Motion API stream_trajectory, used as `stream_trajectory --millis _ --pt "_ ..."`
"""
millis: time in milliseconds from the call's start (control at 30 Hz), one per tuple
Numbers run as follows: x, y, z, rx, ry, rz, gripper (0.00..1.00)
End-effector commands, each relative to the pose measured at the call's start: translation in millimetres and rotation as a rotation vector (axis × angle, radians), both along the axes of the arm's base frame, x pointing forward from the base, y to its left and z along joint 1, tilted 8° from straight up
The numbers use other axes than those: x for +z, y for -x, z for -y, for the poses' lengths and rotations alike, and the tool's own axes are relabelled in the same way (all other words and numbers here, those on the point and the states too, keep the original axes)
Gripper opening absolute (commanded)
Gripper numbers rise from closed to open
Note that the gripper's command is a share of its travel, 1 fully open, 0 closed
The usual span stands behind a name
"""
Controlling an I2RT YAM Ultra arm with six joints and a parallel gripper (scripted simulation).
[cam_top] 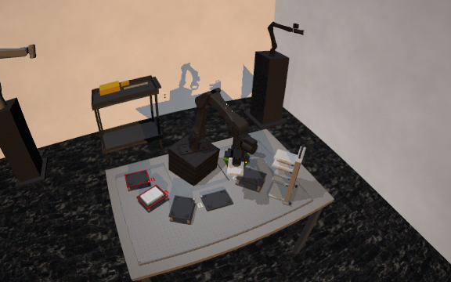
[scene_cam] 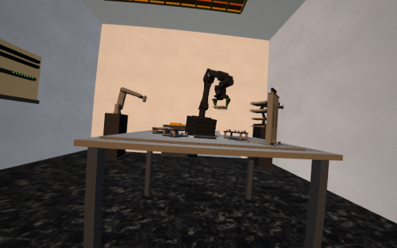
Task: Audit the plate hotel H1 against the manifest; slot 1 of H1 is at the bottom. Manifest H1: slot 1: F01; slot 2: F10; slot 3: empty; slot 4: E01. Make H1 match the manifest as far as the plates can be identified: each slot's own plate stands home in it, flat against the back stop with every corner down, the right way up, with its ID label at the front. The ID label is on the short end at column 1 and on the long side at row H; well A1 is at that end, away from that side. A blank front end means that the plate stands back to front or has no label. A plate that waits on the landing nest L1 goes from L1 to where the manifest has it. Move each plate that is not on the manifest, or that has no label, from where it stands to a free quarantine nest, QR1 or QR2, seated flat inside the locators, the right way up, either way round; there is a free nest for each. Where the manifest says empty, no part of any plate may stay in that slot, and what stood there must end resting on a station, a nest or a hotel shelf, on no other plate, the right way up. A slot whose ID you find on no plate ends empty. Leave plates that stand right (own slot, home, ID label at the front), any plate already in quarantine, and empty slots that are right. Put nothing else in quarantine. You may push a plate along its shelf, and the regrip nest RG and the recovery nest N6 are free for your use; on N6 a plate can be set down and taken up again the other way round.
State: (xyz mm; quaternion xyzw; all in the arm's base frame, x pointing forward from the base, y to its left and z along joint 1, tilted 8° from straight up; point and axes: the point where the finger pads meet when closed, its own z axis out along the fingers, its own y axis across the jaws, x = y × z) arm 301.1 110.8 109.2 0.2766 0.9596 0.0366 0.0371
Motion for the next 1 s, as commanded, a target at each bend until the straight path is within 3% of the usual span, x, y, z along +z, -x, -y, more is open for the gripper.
stream_trajectory --millis 0,433,967 --pt "9.3 -4.8 8.1 -0.065 -0.017 0.034 0.86" --pt "7.5 -7.4 44.8 -0.247 -0.036 0.024 0.86" --pt "7.4 -7.4 45.1 -0.479 -0.062 0.011 0.86"
